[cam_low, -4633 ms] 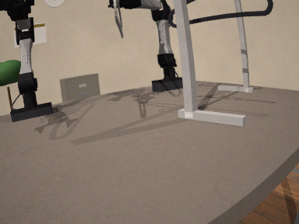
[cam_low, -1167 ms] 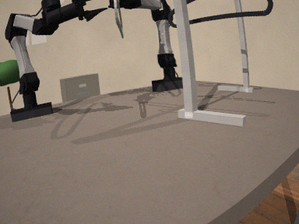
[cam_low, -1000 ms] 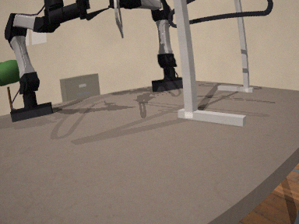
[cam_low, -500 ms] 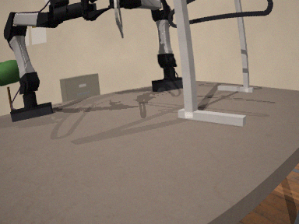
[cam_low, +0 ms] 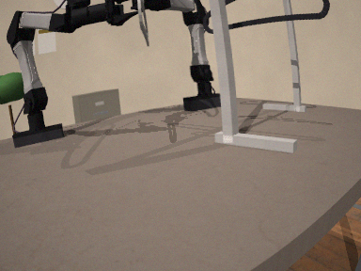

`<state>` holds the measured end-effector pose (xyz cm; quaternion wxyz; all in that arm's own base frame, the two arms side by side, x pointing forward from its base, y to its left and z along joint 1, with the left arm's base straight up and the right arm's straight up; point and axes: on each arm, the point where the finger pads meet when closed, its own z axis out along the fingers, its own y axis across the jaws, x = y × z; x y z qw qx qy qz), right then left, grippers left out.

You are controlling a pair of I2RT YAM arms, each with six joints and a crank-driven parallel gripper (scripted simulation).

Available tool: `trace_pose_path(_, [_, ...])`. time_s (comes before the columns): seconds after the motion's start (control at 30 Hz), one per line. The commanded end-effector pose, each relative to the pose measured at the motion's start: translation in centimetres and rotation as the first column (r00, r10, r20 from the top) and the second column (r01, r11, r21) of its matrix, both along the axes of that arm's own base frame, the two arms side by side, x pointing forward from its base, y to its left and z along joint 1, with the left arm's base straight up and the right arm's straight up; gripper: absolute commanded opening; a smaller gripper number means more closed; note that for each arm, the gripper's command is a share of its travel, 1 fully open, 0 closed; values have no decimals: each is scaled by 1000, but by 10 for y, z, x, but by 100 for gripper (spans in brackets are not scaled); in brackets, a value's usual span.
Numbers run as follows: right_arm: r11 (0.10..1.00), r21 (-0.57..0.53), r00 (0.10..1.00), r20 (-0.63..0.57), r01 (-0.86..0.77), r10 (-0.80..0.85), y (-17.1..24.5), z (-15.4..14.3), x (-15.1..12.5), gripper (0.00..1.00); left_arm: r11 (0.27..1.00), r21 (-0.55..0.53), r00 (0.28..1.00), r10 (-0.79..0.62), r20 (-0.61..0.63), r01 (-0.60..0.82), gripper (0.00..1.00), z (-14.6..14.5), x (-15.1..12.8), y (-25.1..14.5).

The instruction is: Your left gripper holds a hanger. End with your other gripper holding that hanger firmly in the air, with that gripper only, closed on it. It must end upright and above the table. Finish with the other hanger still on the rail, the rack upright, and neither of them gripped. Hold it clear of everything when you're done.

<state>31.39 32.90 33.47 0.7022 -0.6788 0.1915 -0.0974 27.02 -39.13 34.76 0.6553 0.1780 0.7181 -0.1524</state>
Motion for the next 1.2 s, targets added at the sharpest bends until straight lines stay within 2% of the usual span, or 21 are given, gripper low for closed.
trace_pose_path(0.0, [1000, 16, 1000, 26, 6, -6, 7, 11, 4, 49, 1000, -28, 1000, 1, 10, -1, 2, 9, 0, 1])
trace_pose_path(0.67, [1000, 9, 1000, 20, 4, -4, 11, 7, 6, 49, 1000, -28, 1000, 1, 10, -1, 2, 9, 0, 1])
trace_pose_path(0.73, [1000, 9, 1000, 20, 4, -4, 11, 7, 6, 31, 1000, -28, 1000, 1, 10, -1, 2, 9, 0, 1])
trace_pose_path(1.17, [1000, 9, 1000, 20, 4, -4, 11, 7, 6, 14, 1000, -28, 1000, 1, 10, -1, 2, 9, 0, 1])
